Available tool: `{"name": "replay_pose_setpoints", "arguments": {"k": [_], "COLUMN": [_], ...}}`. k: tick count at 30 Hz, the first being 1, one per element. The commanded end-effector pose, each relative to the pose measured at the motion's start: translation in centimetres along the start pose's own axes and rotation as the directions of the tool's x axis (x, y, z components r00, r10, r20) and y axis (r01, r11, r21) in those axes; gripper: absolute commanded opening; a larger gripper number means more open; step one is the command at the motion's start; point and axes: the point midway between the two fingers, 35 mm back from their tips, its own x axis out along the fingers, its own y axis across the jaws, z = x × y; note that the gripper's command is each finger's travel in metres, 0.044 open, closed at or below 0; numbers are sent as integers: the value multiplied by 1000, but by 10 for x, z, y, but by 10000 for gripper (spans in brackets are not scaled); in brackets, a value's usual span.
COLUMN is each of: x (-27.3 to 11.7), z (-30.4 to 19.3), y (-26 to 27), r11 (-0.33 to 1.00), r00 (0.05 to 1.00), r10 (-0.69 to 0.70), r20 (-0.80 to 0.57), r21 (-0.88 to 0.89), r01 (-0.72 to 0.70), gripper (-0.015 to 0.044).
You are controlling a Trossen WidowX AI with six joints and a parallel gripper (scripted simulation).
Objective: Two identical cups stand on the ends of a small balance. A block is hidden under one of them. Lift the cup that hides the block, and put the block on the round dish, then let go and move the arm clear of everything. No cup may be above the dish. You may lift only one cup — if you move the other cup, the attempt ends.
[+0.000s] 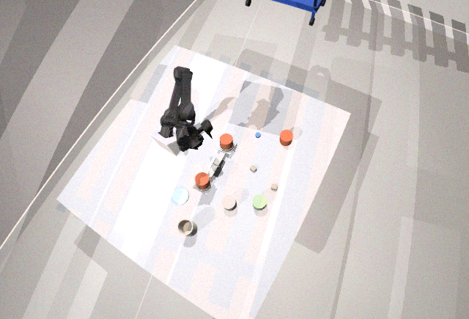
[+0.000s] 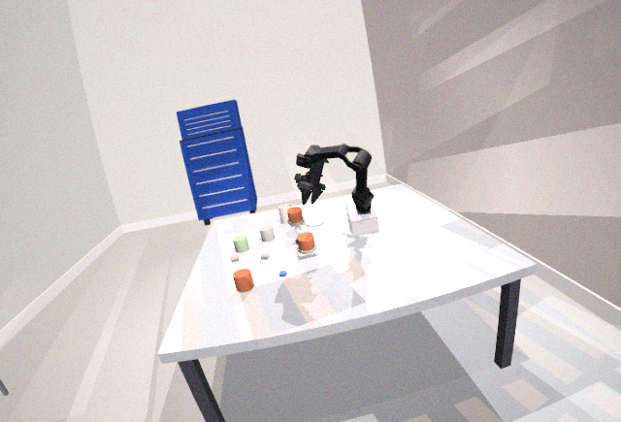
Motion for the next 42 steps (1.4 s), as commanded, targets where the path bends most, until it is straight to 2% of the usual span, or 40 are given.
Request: {"name": "replay_pose_setpoints", "arguments": {"k": [1, 13, 26, 29, 42], "x": [15, 51, 94, 98, 112], "z": [0, -8, -32, -36, -40], "y": [13, 49, 90, 94, 90], "r11": [988, 872, 582, 542, 542], "r00": [997, 970, 919, 913, 913], "r10": [-51, -165, -277, -289, -288], "r20": [-65, -177, -279, -289, -289], "r21": [140, 434, 713, 737, 737], "r01": [60, 228, 392, 405, 404], "gripper": [440, 440, 440, 440, 440]}}
